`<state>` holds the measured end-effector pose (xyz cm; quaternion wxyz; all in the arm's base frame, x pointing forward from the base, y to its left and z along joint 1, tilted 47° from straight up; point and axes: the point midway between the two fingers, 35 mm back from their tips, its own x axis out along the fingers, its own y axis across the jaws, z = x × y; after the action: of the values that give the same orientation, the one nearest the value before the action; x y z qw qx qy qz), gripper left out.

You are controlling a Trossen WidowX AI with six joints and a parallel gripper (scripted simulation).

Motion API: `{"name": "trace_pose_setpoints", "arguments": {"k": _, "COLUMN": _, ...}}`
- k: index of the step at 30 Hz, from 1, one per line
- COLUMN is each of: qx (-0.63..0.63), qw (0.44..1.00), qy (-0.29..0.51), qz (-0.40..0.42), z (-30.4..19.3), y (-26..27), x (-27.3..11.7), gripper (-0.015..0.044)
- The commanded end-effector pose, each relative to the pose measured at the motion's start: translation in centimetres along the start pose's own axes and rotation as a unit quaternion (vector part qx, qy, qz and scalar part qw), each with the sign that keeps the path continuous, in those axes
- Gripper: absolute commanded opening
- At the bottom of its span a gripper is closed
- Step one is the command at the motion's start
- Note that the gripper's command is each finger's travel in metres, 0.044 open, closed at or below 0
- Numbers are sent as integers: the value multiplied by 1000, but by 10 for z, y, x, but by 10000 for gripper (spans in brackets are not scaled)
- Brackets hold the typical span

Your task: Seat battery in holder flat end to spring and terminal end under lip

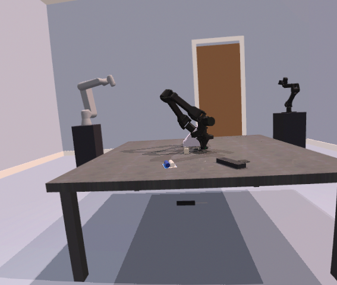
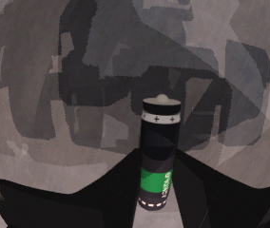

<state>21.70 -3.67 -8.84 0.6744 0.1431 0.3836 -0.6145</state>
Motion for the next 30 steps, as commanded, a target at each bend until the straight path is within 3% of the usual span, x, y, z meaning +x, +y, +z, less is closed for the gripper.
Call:
{"name": "trace_pose_setpoints", "arguments": {"k": 1, "qx": -1, "qw": 1000, "qy": -1, "qz": 0, "z": 1, "y": 0, "x": 1, "gripper": 60}}
{"name": "trace_pose_setpoints", "arguments": {"k": 5, "qx": -1, "qw": 1000, "qy": -1, "qz": 0, "z": 0, "y": 1, "x": -5, "gripper": 60}}
{"name": "trace_pose_setpoints", "arguments": {"k": 11, "qx": -1, "qw": 1000, "qy": 0, "qz": 0, "z": 0, "y": 1, "x": -48, "gripper": 60}}
{"name": "trace_pose_setpoints", "arguments": {"k": 15, "qx": -13, "qw": 1000, "qy": 1, "qz": 0, "z": 2, "y": 2, "x": -50, "gripper": 60}}
{"name": "trace_pose_setpoints", "arguments": {"k": 30, "qx": -280, "qw": 960, "qy": 6, "qz": 6, "z": 61, "y": 26, "x": -65, "gripper": 60}}
